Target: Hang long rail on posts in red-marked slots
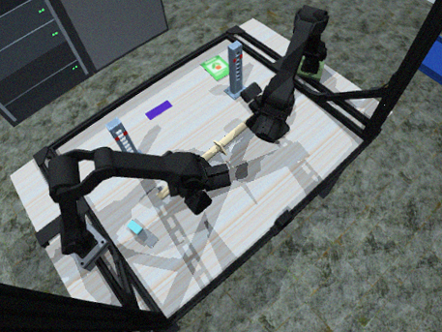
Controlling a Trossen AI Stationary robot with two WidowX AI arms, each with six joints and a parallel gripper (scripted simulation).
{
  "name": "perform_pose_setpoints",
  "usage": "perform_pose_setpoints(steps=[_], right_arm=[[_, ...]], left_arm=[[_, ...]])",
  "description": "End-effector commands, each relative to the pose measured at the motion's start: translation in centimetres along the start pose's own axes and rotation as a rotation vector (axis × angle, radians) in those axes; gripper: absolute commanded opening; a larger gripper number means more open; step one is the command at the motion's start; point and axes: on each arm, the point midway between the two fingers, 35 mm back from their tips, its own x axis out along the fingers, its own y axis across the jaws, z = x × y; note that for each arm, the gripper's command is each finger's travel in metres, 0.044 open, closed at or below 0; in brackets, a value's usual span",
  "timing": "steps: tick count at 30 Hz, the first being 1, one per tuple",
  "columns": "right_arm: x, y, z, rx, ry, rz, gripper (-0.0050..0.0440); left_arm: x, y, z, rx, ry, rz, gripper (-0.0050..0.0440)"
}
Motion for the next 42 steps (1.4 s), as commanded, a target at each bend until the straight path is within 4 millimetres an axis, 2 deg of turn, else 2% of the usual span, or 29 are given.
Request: perform_pose_setpoints(steps=[1,8,16,24,35,42], right_arm=[[0.0,-0.1,0.1,0.002,-0.005,-0.004,0.0000],[0.0,0.0,0.2,0.003,-0.006,-0.002,0.0000],[0.0,0.0,0.2,0.003,-0.006,-0.002,0.0000],[0.0,-0.1,0.1,0.002,-0.004,-0.005,0.0000],[0.0,-0.1,0.1,0.002,-0.004,-0.005,0.0000],[0.0,-0.1,0.1,0.002,-0.004,-0.005,0.0000]], left_arm=[[0.3,0.6,-0.1,-0.008,0.014,-0.039,0.0320],[1.6,1.5,-0.2,-0.013,0.046,-0.216,0.0160],[2.5,2.5,0.0,-0.011,0.024,-0.416,0.0160],[2.8,3.2,0.2,0.003,-0.020,-0.541,0.0160],[3.3,2.9,0.2,0.003,-0.022,-0.545,0.0160],[4.3,2.3,0.2,0.003,-0.022,-0.545,0.0160]])
